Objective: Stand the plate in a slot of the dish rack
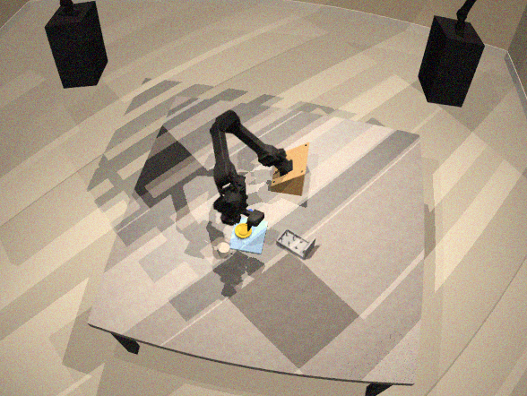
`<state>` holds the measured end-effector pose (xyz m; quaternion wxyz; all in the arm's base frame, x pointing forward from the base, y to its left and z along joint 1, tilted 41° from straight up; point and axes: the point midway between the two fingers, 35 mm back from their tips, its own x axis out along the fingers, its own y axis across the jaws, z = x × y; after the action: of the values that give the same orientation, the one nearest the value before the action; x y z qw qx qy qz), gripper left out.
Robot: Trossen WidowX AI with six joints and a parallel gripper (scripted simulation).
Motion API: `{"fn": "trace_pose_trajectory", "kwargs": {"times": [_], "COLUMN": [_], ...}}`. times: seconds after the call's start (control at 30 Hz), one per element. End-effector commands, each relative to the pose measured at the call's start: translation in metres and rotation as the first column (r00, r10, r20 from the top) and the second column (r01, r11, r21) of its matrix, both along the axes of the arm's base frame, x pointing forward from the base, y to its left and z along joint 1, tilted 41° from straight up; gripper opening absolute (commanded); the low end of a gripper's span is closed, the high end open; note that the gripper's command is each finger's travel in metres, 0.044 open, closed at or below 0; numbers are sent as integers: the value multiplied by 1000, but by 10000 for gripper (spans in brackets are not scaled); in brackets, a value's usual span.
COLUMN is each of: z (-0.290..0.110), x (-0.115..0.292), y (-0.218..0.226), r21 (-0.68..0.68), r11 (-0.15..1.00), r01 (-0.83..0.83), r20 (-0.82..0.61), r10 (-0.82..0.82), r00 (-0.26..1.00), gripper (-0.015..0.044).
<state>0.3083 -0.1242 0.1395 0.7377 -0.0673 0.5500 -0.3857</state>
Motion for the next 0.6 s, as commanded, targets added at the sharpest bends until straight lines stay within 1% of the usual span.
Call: {"fn": "trace_pose_trajectory", "kwargs": {"times": [0.0, 0.17, 0.23, 0.57], "z": [-16, -32, -36, -40], "x": [-14, -30, -35, -35], "y": [-7, -15, -16, -19], "r21": [-8, 4, 11, 12], "r11": [999, 997, 996, 995], "r01": [-35, -81, -93, -94], "r20": [-140, -301, -341, -346], "r10": [34, 79, 91, 93], "r00": [990, 950, 936, 934], "gripper": [400, 400, 400, 400]}}
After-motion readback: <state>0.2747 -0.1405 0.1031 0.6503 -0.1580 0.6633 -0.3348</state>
